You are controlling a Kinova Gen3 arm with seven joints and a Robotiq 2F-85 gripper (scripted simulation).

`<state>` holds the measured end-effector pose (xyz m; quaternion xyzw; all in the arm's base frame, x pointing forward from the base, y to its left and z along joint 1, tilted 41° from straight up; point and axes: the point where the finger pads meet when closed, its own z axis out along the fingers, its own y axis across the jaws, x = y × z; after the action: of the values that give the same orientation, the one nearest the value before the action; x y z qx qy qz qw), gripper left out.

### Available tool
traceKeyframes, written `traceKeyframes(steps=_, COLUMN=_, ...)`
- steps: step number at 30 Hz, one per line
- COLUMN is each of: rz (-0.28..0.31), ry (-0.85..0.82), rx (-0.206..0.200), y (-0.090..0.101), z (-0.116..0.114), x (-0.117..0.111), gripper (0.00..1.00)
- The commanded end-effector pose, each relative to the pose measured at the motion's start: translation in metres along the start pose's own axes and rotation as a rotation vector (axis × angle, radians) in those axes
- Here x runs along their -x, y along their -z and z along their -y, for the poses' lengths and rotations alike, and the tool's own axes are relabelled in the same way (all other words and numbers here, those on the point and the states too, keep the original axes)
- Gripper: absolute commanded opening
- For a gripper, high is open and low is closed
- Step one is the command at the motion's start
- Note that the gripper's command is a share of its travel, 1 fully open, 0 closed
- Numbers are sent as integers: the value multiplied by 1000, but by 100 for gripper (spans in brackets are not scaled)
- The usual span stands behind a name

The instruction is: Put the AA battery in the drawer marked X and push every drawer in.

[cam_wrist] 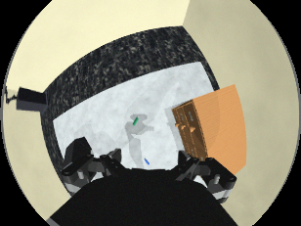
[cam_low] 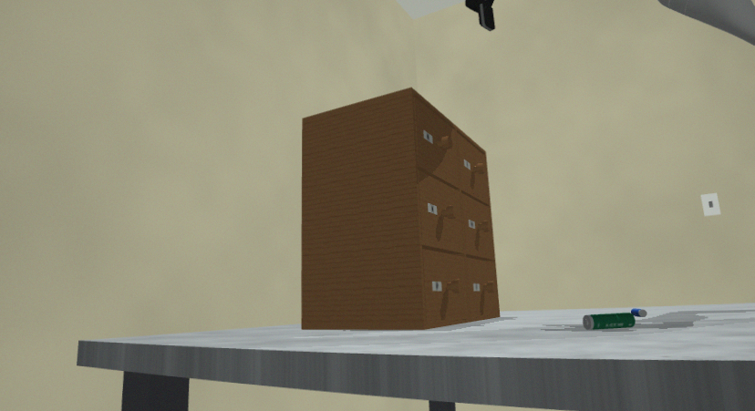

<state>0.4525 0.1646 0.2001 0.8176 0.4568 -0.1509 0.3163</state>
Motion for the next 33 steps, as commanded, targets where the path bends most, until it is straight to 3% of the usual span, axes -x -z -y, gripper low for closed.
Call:
traceKeyframes(steps=1, rz=0, ry=-61, rx=5, y=-9, z=-3, x=17, gripper=100)
traceKeyframes(steps=7, rz=-1, ry=-249, rx=6, y=-37, z=0, x=40, gripper=100)
traceKeyframes(steps=9, rz=-1, ry=-249, rx=6, y=-37, z=0, x=40, gripper=100)
traceKeyframes(steps=24, rz=-4, ry=-753, rx=5, y=-112, z=7, x=104, gripper=100)
traceKeyframes(steps=26, rz=-4, ry=-753, rx=5, y=-112, z=7, x=104, gripper=100)
traceKeyframes(steps=33, rz=-5, ry=-948, rx=5, y=-141, z=11, x=128, gripper=100)
